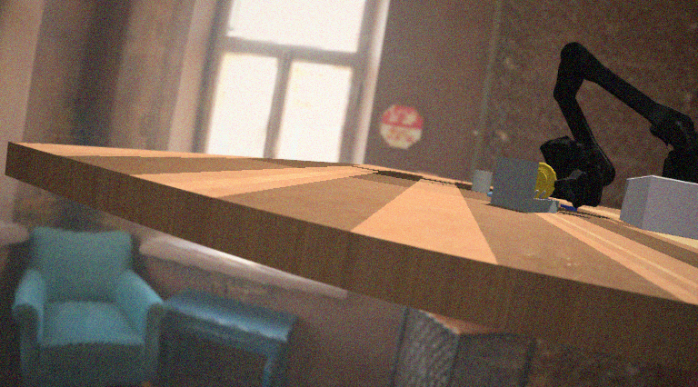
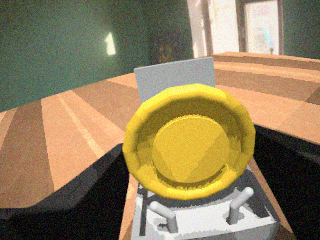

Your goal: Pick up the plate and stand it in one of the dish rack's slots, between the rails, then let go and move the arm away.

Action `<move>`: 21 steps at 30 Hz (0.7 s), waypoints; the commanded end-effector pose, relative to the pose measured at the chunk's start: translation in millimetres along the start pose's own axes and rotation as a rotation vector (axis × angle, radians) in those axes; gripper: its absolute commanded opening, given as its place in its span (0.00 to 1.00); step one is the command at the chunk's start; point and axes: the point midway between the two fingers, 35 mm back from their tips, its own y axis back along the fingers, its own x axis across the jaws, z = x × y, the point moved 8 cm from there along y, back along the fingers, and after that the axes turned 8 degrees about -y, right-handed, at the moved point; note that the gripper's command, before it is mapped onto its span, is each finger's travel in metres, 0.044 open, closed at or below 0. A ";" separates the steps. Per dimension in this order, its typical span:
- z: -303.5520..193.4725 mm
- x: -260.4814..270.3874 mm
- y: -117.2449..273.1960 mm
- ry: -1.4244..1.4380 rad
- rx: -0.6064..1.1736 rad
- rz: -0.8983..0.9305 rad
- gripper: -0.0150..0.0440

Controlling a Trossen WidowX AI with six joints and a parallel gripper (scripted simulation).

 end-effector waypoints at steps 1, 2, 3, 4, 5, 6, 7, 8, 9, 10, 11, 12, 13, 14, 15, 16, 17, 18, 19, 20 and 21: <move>0.0 0.0 0.0 0.000 0.000 0.000 0.57; 0.0 0.0 0.0 0.000 0.000 0.000 0.61; 0.0 0.0 0.0 0.000 0.000 0.000 0.65; 0.0 0.0 0.0 0.000 0.000 0.000 0.70; 0.0 0.0 0.0 0.000 0.000 0.000 0.74; 0.0 0.0 0.0 0.000 0.000 0.000 0.79; 0.0 0.0 0.0 0.000 0.000 0.000 0.83; 0.0 0.0 0.0 0.000 0.000 0.000 0.88; 0.0 0.0 0.0 0.000 0.000 0.000 0.92; 0.0 0.0 0.0 0.000 0.000 0.000 0.93; 0.0 0.0 0.0 0.000 0.000 0.000 0.93; 0.0 0.0 0.0 0.000 0.000 0.000 0.93; 0.0 0.0 0.0 0.000 0.000 0.000 0.93; 0.0 0.0 0.0 0.000 0.000 0.000 0.93; 0.0 0.0 0.0 0.000 0.000 0.000 0.93; 1.5 -0.3 0.0 0.000 0.000 0.000 0.93; 5.9 -0.9 -0.1 0.001 0.000 0.000 0.93; 13.3 -1.8 -0.2 0.002 -0.001 0.000 0.93; 22.2 -2.5 -0.2 0.003 -0.001 0.000 0.93; 31.1 -2.8 -0.3 0.004 -0.001 0.000 0.93; 39.8 -2.6 -0.3 0.006 -0.002 -0.001 0.93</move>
